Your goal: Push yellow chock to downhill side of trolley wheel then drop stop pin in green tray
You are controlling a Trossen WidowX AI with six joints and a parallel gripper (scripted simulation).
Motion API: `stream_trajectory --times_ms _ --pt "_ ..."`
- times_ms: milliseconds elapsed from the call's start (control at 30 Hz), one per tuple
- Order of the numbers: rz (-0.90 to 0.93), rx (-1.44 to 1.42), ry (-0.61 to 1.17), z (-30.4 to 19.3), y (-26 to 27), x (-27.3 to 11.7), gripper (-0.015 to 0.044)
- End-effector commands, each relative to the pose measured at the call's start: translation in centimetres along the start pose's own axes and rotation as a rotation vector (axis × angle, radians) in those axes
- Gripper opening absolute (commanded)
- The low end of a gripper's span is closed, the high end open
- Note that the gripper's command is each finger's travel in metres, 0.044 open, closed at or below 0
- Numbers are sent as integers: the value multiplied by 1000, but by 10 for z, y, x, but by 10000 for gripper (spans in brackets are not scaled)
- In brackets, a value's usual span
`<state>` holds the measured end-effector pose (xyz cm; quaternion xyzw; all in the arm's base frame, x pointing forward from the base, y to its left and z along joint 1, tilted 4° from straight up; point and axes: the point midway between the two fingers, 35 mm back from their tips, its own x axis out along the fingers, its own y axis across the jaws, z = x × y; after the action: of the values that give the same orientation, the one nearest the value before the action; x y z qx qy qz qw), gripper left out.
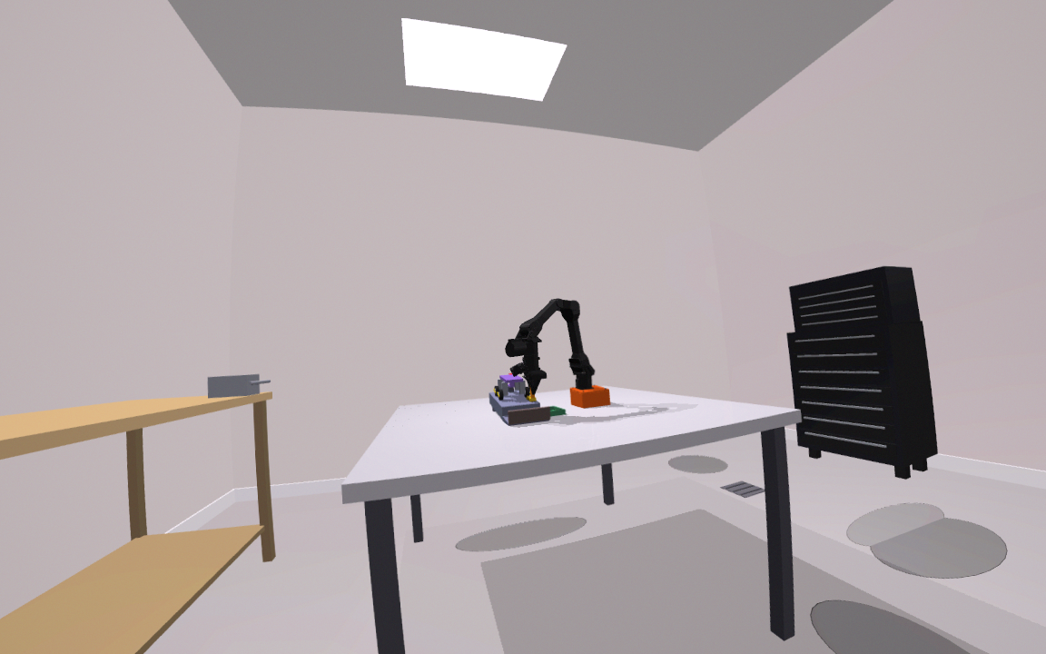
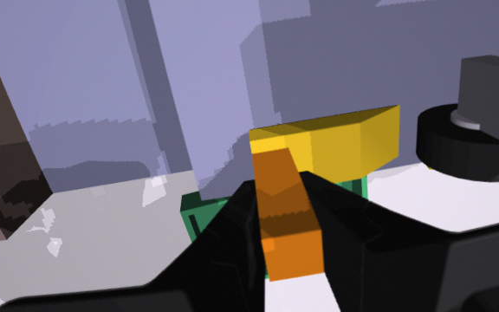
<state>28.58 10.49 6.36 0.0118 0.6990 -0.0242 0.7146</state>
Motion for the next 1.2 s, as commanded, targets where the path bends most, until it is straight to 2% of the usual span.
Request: stream_trajectory --times_ms 0,733,967,1167 --pt "-2 -2 -5 0 -5 -1 0" --pt "3 -1 0 0 -13 0 0" --pt "3 -1 0 0 -13 0 184" --pt "-1 -1 -3 0 -13 -12 190"
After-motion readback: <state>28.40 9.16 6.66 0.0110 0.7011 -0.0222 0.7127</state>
